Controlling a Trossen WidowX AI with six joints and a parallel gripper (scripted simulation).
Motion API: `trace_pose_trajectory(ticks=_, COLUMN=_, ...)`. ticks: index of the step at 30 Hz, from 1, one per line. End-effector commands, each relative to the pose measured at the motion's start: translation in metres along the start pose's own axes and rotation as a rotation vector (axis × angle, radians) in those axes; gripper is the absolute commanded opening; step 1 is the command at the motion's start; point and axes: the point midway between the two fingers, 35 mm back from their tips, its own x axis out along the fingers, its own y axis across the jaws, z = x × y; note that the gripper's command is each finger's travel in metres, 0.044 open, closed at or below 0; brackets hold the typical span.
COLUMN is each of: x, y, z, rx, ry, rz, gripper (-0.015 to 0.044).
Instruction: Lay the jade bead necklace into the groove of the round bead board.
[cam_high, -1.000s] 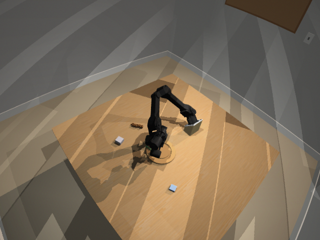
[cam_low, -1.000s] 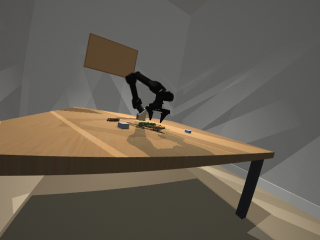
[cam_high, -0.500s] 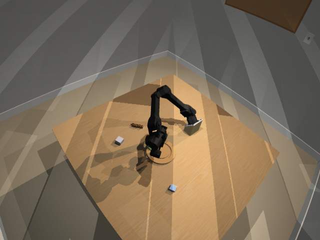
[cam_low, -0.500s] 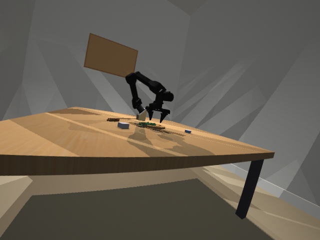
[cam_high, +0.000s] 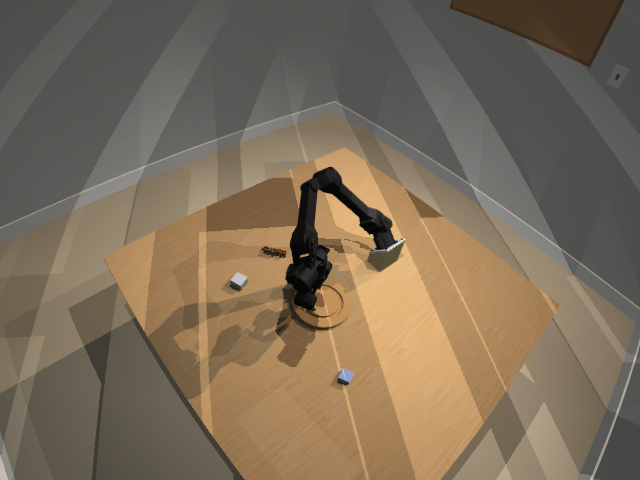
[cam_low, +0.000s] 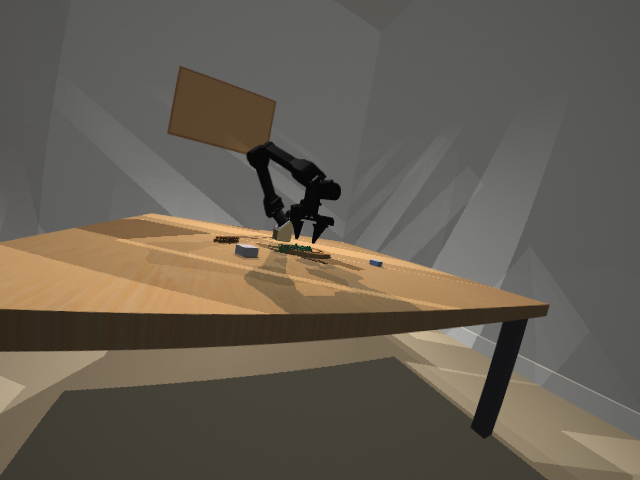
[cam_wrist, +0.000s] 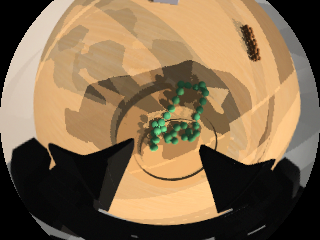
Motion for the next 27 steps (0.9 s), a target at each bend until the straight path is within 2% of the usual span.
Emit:
trace_pose_trajectory(ticks=1, x=-0.006, y=-0.022, z=0.03, rx=0.1, ry=-0.005, rz=0.001, gripper=0.0204)
trace_pose_trajectory(ticks=4, x=-0.009, y=-0.037, z=0.048, rx=0.161, ry=-0.006, rz=0.0, gripper=0.0125)
trace_pose_trajectory(ticks=5, x=-0.009, y=-0.04, z=0.051, rx=0.172, ry=-0.007, rz=-0.001, gripper=0.012)
trace_pose_trajectory(ticks=27, x=0.009, y=-0.038, z=0.051, rx=0.177, ry=-0.004, rz=0.003, gripper=0.012)
